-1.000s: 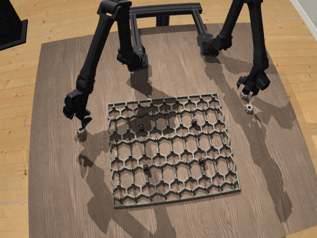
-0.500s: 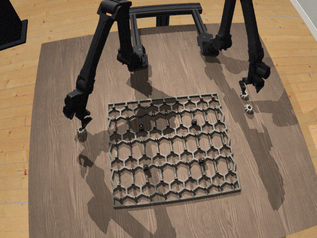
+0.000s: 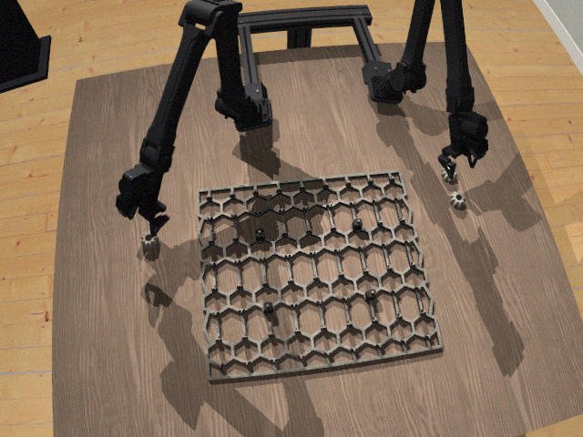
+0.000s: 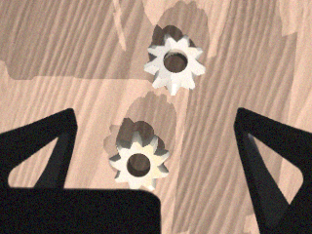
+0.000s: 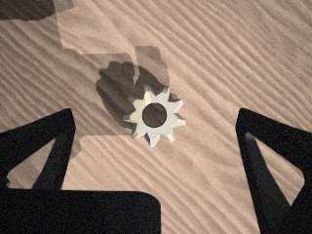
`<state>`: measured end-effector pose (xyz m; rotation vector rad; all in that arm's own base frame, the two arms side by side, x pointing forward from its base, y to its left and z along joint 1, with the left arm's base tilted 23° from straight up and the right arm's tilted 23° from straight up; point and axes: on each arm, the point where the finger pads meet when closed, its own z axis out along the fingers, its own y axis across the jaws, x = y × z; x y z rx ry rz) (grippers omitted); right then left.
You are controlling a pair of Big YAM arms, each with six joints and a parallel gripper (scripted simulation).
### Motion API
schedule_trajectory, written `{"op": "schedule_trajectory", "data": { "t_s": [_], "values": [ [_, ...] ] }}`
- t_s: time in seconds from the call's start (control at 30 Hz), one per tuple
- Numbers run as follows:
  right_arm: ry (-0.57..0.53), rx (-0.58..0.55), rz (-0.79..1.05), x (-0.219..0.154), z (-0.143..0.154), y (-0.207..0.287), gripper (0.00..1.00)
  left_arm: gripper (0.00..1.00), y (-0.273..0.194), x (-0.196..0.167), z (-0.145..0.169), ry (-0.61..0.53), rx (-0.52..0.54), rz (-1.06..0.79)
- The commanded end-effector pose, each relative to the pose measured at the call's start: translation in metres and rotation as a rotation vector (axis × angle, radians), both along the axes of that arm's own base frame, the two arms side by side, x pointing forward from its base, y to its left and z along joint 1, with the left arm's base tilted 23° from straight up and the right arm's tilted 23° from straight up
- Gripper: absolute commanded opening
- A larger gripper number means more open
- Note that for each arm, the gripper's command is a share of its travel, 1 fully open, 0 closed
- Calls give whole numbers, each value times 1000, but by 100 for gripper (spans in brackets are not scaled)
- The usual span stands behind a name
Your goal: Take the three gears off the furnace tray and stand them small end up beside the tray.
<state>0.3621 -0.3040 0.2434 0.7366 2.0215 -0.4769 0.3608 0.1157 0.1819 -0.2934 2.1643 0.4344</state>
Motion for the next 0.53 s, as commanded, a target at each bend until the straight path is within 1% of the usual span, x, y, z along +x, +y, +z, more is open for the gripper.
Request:
{"op": "schedule_trajectory", "data": {
  "t_s": [0.0,0.23,0.27,0.5],
  "values": [
    [-26,-22,5,5,16,-3,100,100,0,2,1,-26,-13,17],
    [-26,-22,5,5,16,-3,100,100,2,3,5,-32,-12,20],
    [-26,-22,5,5,16,-3,100,100,2,7,13,-47,-11,18],
    [-26,-22,5,5,16,-3,100,100,2,7,13,-47,-11,18]
  ]
}}
